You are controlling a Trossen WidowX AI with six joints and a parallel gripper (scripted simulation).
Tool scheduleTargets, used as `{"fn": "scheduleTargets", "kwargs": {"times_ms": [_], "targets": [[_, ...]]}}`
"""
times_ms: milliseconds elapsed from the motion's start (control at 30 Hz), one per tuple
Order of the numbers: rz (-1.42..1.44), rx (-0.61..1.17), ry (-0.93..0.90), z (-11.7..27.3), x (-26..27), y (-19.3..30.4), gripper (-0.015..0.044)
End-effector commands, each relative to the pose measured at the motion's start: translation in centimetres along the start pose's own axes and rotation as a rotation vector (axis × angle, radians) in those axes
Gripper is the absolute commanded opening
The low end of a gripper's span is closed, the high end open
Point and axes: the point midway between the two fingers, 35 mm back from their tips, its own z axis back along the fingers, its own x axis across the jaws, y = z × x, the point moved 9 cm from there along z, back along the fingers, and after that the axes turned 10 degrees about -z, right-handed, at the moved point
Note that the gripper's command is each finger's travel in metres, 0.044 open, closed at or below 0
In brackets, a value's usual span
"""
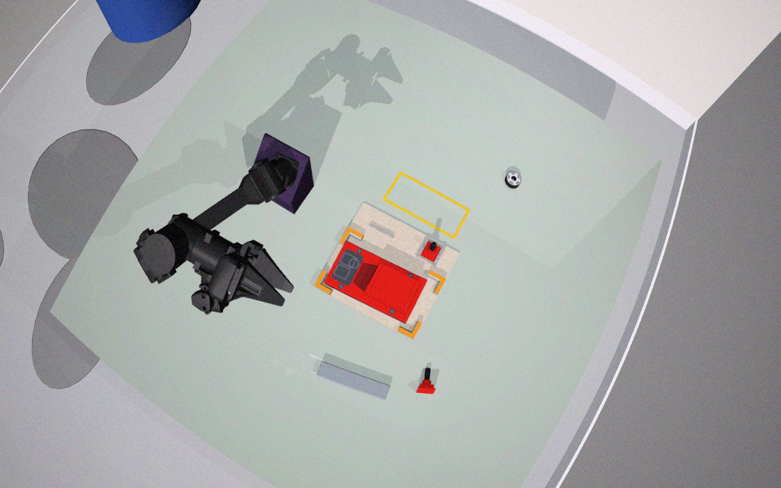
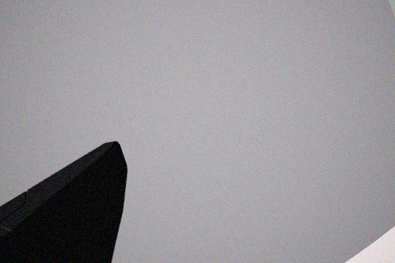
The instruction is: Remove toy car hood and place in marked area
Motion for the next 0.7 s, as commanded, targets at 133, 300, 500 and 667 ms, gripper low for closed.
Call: {"fn": "scheduleTargets", "kwargs": {"times_ms": [133, 300, 500, 667], "targets": [[0.355, -0.073, 0.196, -6.3, -2.8, 3.7, 0.0440], [0.579, -0.091, 0.368, -11.1, -5.7, 5.0, 0.0440], [0.844, -0.060, 0.596, -16.5, -10.2, 5.8, 0.0440], [1.051, 0.015, 0.799, -20.5, -14.6, 5.7, 0.0440]]}}
